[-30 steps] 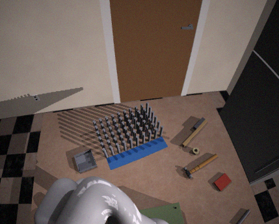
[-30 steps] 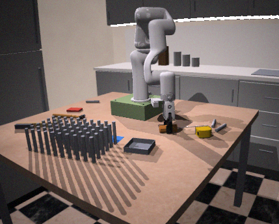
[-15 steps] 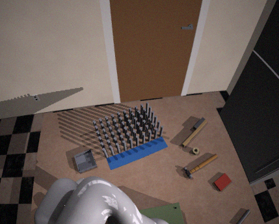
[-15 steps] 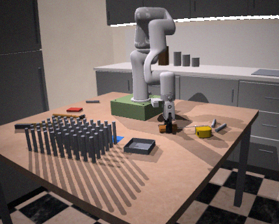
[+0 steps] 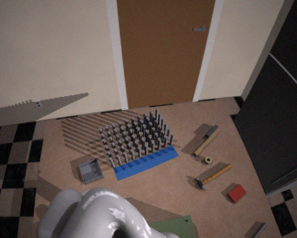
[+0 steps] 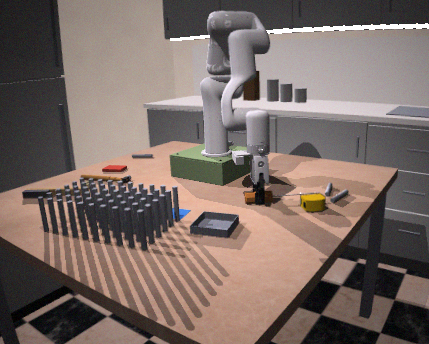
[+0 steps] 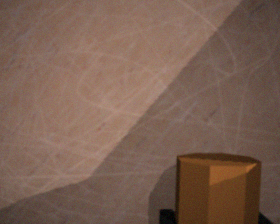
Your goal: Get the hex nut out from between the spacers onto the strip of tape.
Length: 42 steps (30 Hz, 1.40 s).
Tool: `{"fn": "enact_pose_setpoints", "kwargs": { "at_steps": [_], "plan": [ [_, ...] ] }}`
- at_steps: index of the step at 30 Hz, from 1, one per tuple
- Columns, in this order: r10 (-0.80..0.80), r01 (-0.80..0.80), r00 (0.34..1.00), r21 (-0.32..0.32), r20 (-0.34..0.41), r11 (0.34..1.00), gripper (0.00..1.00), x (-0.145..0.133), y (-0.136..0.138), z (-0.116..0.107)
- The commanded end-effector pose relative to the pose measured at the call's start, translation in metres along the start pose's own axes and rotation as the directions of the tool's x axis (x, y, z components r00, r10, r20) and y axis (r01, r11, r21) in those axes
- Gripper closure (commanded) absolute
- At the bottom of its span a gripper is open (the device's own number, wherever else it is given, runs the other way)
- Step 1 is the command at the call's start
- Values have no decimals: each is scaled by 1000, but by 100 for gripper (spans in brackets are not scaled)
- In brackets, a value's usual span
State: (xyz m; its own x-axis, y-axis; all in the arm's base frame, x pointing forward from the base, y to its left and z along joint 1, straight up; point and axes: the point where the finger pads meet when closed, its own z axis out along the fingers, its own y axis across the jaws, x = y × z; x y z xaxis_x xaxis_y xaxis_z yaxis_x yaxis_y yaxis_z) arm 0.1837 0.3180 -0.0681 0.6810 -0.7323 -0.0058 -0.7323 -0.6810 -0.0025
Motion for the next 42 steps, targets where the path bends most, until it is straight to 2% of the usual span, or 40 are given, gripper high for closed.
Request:
{"fn": "enact_pose_setpoints", "kwargs": {
  "at_steps": [1, 22, 29, 36, 38, 42],
  "plan": [
    [0, 0, 1000, 3, 1, 1000, 100, 0, -1, -1],
    [0, 0, 1000, 3, 1, 1000, 100, 0, -1, -9],
    [0, 0, 1000, 3, 1, 1000, 100, 0, -1, -27],
    [0, 0, 1000, 3, 1, 1000, 100, 0, -1, -54],
    [0, 0, 1000, 3, 1, 1000, 100, 0, -1, -54],
    [0, 0, 1000, 3, 1, 1000, 100, 0, -1, -73]
  ]
}}
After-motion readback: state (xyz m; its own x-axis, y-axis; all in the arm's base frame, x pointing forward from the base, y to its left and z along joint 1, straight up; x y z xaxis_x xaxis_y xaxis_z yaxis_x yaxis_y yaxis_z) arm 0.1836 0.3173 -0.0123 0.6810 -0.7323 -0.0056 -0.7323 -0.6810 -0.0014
